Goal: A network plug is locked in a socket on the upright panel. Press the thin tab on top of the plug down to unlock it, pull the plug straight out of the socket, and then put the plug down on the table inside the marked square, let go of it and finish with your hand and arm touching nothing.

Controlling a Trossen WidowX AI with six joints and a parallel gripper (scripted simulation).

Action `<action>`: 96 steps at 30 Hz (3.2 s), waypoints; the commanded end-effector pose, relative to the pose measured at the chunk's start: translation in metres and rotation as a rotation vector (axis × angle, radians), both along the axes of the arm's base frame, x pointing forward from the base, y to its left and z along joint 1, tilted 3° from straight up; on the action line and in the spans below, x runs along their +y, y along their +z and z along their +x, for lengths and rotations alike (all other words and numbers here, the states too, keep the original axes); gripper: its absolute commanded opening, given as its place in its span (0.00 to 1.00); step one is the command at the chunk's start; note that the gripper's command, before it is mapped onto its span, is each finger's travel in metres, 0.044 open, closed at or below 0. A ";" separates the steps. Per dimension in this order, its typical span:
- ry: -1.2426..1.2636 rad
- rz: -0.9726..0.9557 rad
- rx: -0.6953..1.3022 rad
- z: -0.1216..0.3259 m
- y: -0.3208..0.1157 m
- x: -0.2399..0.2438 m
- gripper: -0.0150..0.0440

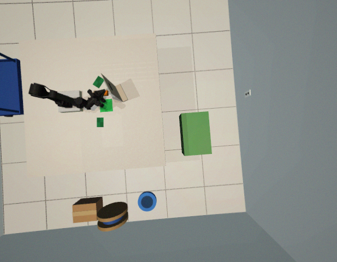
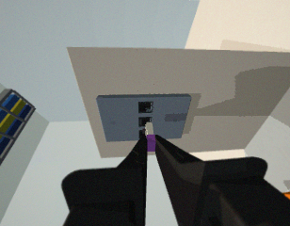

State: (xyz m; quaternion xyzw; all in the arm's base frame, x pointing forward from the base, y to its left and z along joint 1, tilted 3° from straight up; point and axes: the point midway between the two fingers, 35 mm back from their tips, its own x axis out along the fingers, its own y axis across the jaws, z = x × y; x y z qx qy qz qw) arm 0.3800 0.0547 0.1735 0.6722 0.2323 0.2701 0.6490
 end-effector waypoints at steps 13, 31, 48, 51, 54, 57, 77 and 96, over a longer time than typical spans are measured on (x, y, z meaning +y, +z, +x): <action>0.004 0.001 0.006 -0.012 -0.003 -0.008 0.25; 0.004 0.000 0.007 -0.022 -0.004 -0.017 0.25; 0.004 -0.001 0.008 -0.032 -0.005 -0.025 0.25; 0.000 -0.005 0.000 -0.029 0.000 -0.024 0.25; 0.000 -0.005 0.001 -0.030 0.006 -0.025 0.25; 0.001 -0.004 0.002 -0.032 0.013 -0.025 0.25; 0.004 -0.001 0.008 -0.052 0.052 -0.026 0.25; -0.204 0.042 0.281 -0.027 0.016 -0.034 0.25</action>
